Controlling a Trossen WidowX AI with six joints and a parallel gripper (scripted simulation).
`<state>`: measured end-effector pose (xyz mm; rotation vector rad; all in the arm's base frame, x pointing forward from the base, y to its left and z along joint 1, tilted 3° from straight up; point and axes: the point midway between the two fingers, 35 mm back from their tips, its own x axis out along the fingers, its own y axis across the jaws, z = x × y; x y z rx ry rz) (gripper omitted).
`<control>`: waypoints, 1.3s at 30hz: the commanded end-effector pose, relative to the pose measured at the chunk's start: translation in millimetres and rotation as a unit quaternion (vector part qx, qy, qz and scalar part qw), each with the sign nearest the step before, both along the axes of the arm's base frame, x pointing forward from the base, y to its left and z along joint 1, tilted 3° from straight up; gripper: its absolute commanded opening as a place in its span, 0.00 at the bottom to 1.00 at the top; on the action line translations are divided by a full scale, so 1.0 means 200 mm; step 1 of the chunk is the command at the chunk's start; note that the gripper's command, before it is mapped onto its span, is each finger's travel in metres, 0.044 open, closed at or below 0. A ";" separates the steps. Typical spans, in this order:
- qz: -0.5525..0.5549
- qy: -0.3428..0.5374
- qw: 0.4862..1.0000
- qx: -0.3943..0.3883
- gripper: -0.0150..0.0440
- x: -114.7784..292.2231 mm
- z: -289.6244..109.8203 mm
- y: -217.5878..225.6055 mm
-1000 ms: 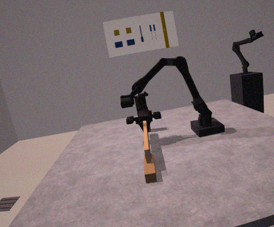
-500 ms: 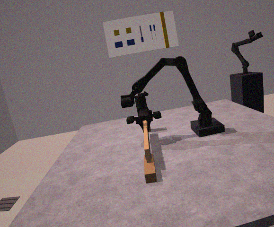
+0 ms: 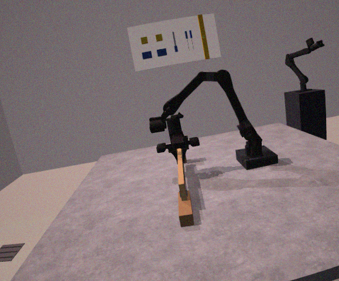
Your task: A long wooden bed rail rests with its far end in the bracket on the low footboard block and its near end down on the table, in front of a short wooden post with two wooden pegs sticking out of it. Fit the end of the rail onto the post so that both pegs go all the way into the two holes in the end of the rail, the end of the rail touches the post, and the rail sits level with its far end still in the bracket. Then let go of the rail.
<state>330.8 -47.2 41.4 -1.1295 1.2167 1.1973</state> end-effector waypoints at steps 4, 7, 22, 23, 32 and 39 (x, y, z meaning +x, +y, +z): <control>0.001 -0.005 1.000 -0.001 0.25 0.01 0.02 -0.02; 0.001 -0.005 1.000 -0.001 0.25 0.01 0.02 -0.02; 0.001 -0.005 1.000 -0.001 0.25 0.02 0.01 -0.04; 0.001 -0.005 1.000 -0.001 0.25 0.02 0.01 -0.04; 0.001 -0.005 1.000 -0.001 0.25 0.02 0.00 -0.06; 0.001 -0.005 1.000 -0.002 0.25 0.01 0.00 -0.07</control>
